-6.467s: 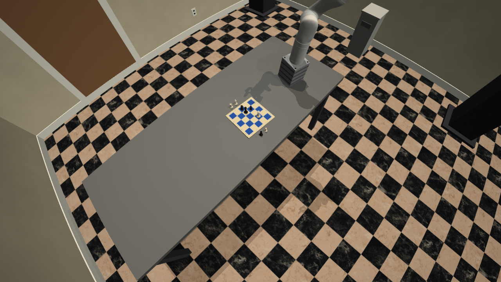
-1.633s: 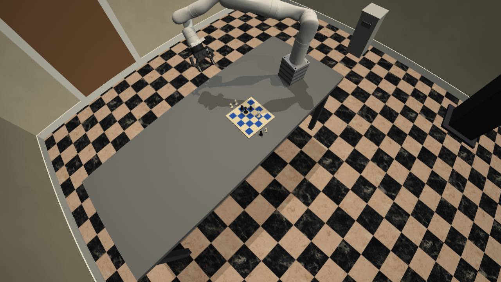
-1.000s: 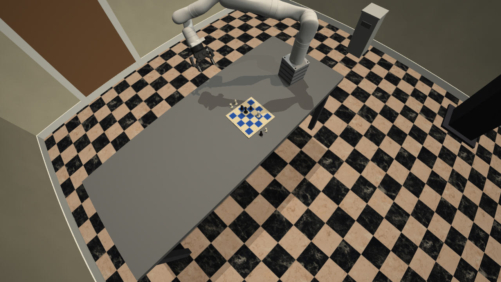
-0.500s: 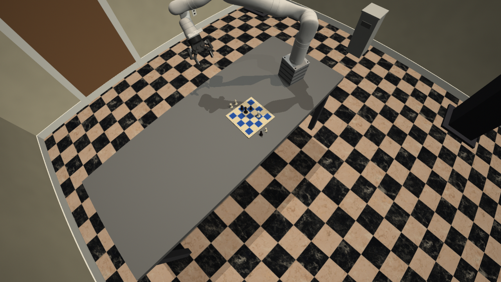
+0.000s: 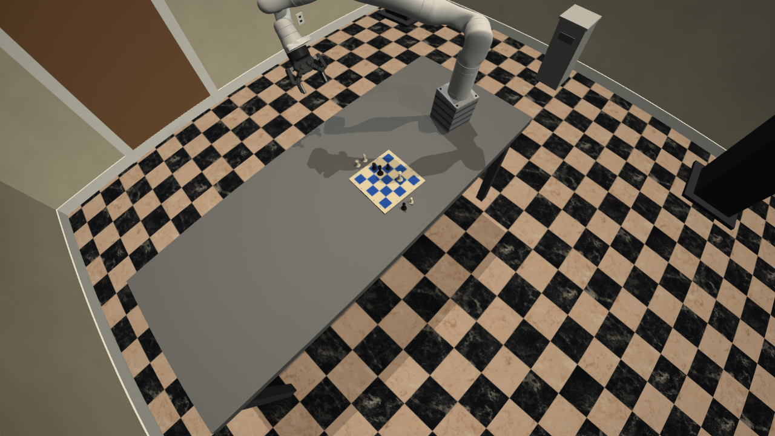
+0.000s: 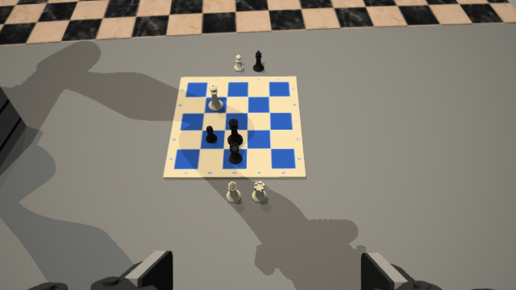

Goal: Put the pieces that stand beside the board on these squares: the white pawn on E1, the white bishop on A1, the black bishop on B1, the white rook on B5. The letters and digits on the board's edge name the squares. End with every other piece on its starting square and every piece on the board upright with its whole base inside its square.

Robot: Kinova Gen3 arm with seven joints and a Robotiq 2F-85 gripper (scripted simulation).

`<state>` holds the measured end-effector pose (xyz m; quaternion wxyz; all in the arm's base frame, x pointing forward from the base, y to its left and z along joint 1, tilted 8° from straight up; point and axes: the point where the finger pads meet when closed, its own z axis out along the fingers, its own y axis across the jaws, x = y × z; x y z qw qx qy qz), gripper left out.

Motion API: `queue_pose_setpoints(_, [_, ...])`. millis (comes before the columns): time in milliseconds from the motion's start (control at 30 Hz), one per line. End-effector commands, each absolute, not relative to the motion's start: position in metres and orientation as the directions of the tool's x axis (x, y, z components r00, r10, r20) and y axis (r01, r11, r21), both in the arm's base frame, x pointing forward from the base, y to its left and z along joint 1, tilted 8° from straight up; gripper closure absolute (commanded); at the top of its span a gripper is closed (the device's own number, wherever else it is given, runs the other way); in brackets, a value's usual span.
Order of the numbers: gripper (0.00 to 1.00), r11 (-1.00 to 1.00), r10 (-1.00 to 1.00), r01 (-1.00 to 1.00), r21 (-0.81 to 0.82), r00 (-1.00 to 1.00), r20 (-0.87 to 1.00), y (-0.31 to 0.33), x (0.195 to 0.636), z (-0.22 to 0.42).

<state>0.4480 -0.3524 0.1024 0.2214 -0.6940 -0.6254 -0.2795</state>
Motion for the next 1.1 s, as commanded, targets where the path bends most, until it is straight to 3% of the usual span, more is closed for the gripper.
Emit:
queue_pose_setpoints(0, [0.00,-0.117,0.747,0.992,0.043,0.059,0.663,-0.349,0.451,0.103])
queue_pose_setpoints(333, [0.00,-0.100,0.769,0.995,0.026,0.061,0.636,-0.316,0.478,0.094])
queue_pose_setpoints(667, [0.00,-0.054,0.830,0.999,-0.009,0.050,0.556,-0.218,0.530,0.070])
queue_pose_setpoints(1067, [0.00,0.001,0.892,1.000,-0.026,0.011,0.453,-0.109,0.551,0.047])
